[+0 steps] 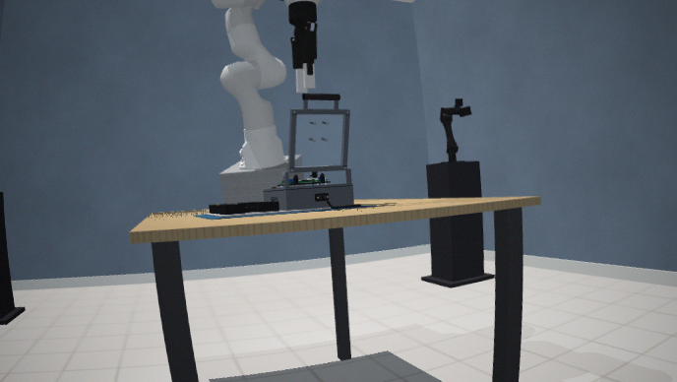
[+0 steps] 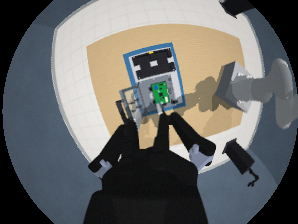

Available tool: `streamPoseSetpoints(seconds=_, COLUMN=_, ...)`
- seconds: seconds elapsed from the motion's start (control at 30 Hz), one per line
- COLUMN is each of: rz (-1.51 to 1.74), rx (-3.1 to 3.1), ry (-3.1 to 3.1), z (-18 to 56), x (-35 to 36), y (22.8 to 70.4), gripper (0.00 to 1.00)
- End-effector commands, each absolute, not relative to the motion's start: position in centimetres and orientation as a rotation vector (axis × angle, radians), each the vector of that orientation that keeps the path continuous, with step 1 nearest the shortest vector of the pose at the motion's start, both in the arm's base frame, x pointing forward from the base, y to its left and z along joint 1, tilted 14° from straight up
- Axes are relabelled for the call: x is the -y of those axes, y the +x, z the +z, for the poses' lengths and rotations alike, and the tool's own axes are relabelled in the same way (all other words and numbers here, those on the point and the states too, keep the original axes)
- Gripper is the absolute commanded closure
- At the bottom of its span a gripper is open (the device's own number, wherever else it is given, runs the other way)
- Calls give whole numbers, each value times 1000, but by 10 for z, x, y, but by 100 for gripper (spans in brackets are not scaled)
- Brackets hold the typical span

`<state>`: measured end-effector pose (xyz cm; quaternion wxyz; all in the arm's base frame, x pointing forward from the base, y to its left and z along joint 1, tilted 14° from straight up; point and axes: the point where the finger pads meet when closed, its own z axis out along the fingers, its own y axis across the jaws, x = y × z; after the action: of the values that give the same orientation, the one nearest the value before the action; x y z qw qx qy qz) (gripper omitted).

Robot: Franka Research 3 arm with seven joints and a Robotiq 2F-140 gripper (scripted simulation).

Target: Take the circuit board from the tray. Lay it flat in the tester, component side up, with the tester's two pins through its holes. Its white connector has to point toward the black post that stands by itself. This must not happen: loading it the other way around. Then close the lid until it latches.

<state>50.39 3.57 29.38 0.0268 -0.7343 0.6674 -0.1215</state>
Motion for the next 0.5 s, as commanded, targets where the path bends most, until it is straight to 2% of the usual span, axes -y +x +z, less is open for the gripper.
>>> streamPoseSetpoints(seconds=0.0, rz=-367, rx=-2050, ry=-2277, z=298, x=-40, y=525, gripper=70)
streamPoseSetpoints(seconds=0.47, rz=-367, rx=-2050, ry=-2277, z=309, x=-47, y=580, gripper=70)
